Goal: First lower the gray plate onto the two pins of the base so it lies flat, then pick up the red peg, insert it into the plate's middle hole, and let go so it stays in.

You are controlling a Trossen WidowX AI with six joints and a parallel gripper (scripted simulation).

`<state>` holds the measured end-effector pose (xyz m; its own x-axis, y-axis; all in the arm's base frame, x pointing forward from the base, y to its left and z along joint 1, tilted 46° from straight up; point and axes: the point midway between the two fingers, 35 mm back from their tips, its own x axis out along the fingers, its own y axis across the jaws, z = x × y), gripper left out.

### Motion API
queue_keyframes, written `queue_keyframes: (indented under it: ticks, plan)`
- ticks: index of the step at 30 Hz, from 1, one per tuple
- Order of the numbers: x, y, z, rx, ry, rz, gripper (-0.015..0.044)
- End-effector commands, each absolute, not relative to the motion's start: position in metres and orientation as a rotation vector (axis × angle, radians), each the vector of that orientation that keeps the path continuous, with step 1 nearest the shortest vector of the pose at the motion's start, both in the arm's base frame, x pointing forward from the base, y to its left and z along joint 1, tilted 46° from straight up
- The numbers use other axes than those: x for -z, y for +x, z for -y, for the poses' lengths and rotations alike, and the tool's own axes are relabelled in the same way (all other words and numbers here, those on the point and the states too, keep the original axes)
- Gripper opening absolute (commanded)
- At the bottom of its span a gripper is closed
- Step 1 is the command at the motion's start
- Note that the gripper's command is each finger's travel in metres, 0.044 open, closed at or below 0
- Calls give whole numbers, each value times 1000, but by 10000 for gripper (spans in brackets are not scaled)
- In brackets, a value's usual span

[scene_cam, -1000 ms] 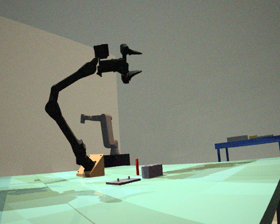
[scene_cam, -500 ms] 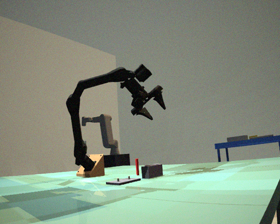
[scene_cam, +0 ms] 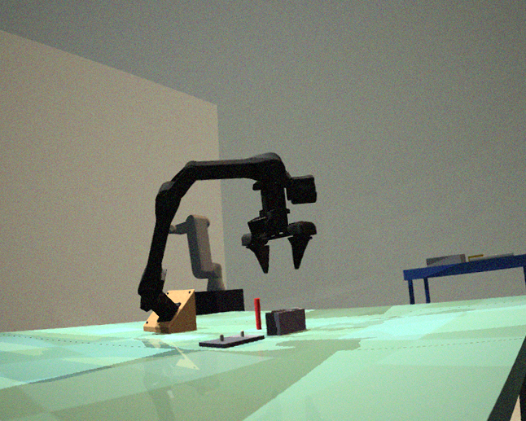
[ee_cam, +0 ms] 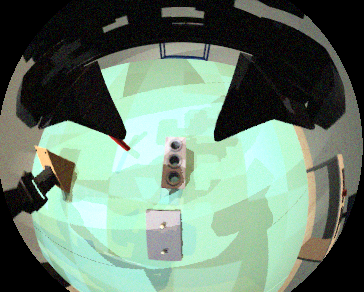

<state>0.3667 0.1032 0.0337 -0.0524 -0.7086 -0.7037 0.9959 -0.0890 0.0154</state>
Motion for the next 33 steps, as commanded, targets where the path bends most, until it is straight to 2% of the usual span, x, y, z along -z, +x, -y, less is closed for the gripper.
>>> queue_keyframes:
  ticks: [1, 4, 33]
  plan:
    - [-15, 367, -82, 1575, 650, -566, 440]
    - [6, 364, -60, 1584, 653, -566, 440]
    - [42, 364, -27, 1584, 654, -565, 440]
